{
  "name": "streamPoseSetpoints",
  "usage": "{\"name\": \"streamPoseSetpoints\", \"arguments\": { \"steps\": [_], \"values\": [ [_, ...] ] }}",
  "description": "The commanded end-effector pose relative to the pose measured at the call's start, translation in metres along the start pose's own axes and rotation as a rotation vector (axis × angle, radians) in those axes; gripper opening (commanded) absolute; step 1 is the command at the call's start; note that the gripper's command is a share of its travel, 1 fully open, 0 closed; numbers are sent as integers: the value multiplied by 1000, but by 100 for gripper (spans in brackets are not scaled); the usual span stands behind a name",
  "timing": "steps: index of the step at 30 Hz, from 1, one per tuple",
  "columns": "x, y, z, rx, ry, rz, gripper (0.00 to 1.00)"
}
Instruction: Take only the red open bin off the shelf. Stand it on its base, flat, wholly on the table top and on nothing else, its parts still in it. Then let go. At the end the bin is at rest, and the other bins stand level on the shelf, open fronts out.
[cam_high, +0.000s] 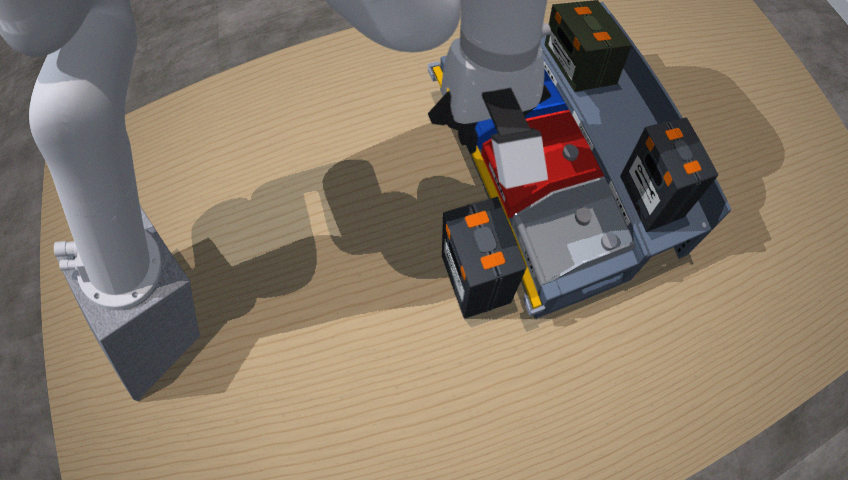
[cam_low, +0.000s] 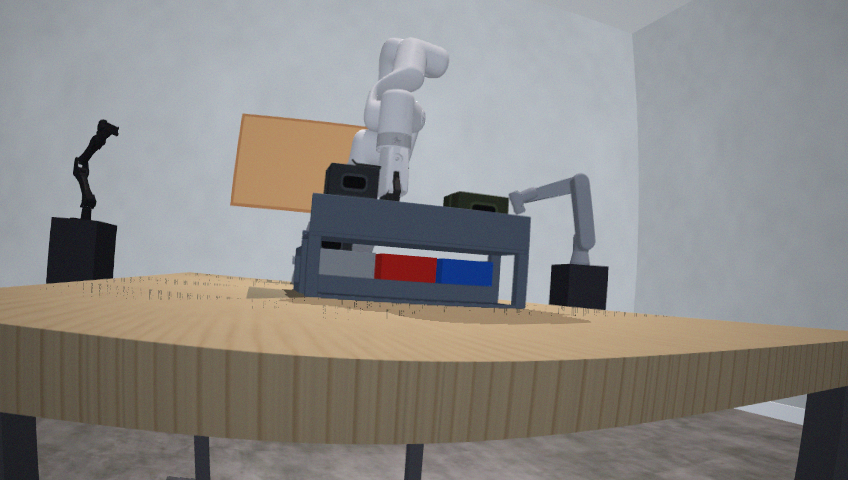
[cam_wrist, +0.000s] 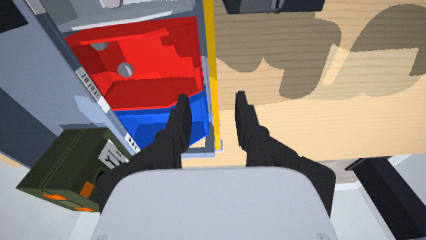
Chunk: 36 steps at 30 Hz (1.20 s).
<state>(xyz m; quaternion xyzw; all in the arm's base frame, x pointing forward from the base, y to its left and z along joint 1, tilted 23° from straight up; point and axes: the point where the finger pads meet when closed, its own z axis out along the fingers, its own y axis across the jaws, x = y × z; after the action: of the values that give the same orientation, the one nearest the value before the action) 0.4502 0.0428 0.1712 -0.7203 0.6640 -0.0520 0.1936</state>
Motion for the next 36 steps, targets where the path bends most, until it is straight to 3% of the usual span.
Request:
{"name": "streamPoseSetpoints", "arguments": {
  "steps": [1, 23, 28, 36],
  "values": [
    [0, -1, -1, 4, 0, 0, 47],
    [0, -1, -1, 4, 0, 0, 47],
    [0, -2, 29, 4, 0, 0, 47],
    [0, -2, 29, 4, 0, 0, 47]
  ]
}}
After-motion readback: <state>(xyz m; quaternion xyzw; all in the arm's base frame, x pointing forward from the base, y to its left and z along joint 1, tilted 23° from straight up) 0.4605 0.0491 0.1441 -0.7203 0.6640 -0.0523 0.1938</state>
